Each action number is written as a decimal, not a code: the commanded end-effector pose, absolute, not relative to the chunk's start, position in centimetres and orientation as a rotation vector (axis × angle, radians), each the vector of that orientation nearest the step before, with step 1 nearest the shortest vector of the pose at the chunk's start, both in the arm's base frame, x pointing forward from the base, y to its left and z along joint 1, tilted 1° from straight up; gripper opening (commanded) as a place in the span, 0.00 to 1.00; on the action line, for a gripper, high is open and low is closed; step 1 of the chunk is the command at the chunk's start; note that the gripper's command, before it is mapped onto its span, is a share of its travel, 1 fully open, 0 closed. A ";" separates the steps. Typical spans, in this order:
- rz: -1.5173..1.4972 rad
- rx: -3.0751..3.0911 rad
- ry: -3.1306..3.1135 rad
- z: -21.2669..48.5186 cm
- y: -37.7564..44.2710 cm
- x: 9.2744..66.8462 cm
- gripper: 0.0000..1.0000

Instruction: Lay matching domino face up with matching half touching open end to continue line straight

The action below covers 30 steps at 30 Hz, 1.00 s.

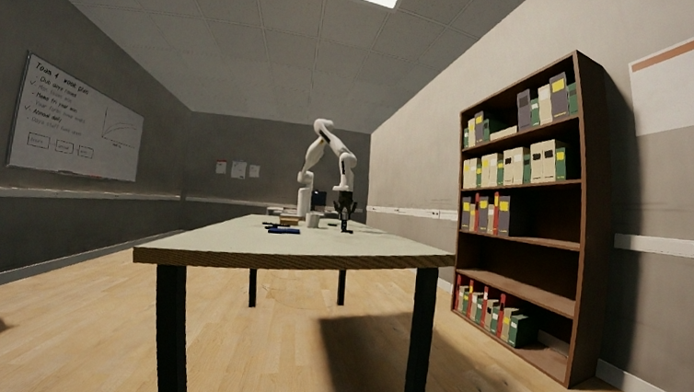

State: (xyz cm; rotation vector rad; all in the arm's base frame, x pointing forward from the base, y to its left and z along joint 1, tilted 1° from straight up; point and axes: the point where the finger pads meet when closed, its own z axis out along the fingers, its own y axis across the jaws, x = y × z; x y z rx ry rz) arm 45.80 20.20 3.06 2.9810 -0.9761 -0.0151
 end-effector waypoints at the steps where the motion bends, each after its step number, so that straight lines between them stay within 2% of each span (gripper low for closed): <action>1: -0.013 2.982 -0.976 3.1 20.2 45.9 0.49; 17: -0.013 2.982 -0.976 3.1 20.2 45.9 0.49; 18: -0.013 2.982 -0.976 3.1 20.2 45.9 0.35; 30: -0.013 2.982 -0.976 3.1 20.2 45.9 0.35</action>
